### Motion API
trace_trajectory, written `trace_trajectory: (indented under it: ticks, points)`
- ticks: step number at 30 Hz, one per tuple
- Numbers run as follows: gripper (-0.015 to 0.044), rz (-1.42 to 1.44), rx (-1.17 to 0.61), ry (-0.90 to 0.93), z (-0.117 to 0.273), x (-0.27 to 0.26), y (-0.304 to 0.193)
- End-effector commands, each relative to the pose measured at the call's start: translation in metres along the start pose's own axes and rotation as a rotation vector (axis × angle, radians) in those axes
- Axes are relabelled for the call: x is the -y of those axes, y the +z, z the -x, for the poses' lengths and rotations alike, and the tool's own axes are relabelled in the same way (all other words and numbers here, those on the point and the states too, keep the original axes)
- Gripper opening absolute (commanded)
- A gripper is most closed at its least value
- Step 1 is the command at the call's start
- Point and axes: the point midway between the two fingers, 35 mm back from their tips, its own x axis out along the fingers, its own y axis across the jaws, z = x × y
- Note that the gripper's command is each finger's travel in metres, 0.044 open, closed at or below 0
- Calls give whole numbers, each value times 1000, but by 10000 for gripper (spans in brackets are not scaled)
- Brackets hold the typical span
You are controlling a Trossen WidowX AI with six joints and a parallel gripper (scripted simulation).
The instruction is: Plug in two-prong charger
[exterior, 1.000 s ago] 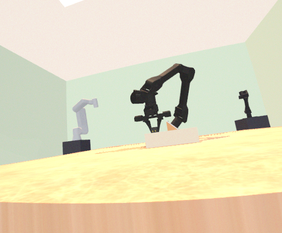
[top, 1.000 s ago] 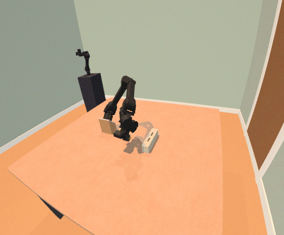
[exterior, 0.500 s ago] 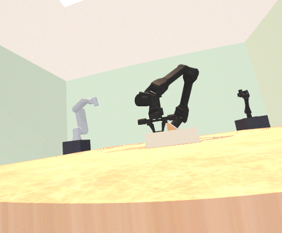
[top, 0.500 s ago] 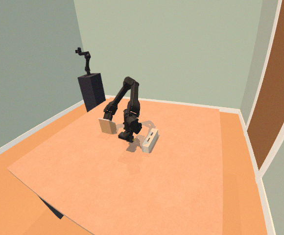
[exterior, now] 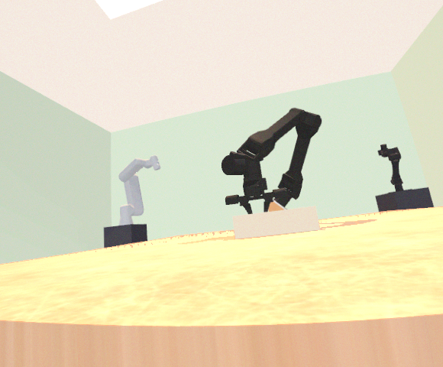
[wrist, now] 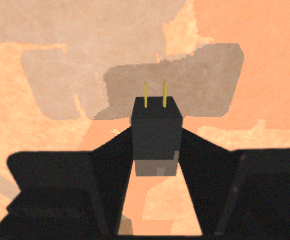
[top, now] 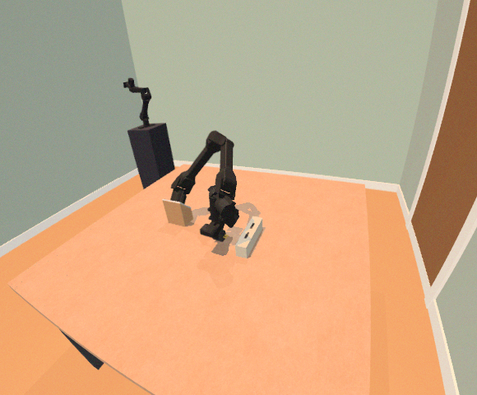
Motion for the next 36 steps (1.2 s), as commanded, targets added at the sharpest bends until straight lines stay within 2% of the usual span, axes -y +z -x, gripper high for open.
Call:
trace_trajectory:
  ticks: [1, 36]
  points:
    - [0, 2, 8, -2, 2, 0, 8]
    - [0, 13, 9, 1, -2, -9, 51]
